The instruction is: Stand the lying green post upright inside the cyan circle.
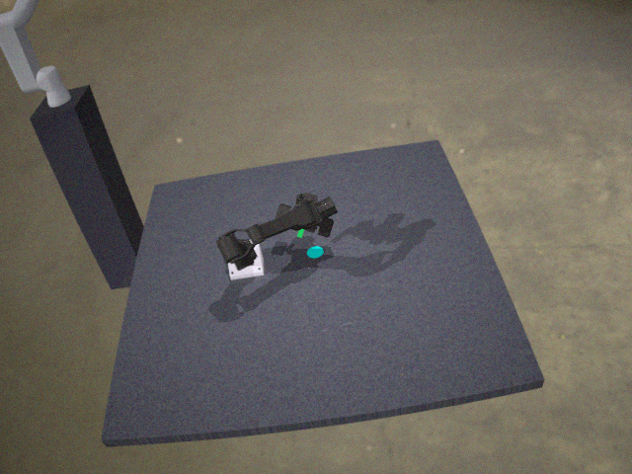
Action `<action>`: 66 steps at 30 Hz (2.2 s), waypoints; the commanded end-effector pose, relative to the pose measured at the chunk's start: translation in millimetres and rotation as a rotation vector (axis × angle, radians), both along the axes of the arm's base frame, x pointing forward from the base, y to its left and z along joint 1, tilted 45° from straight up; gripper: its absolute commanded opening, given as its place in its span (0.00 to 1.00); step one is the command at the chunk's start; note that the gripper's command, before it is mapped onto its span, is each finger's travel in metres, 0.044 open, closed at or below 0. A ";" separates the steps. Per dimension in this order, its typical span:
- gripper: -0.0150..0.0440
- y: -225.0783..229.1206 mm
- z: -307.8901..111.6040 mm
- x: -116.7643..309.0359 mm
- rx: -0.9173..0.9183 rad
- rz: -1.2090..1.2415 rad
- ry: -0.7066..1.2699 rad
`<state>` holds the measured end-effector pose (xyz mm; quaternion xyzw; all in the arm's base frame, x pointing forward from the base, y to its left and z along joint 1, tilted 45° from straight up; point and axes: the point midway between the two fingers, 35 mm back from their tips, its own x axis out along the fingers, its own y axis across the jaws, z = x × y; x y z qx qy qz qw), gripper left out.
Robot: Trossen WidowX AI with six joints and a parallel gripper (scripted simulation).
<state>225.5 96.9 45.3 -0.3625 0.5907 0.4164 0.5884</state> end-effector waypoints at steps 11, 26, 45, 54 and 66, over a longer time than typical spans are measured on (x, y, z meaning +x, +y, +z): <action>0.29 -0.4 1.0 -1.0 0.098 0.019 -0.040; 0.29 -0.7 3.9 0.2 0.195 0.041 -0.097; 0.29 -1.5 9.1 1.9 0.306 0.075 -0.185; 0.29 -2.1 12.1 2.7 0.355 0.094 -0.233; 0.29 -3.0 16.6 3.6 0.415 0.123 -0.301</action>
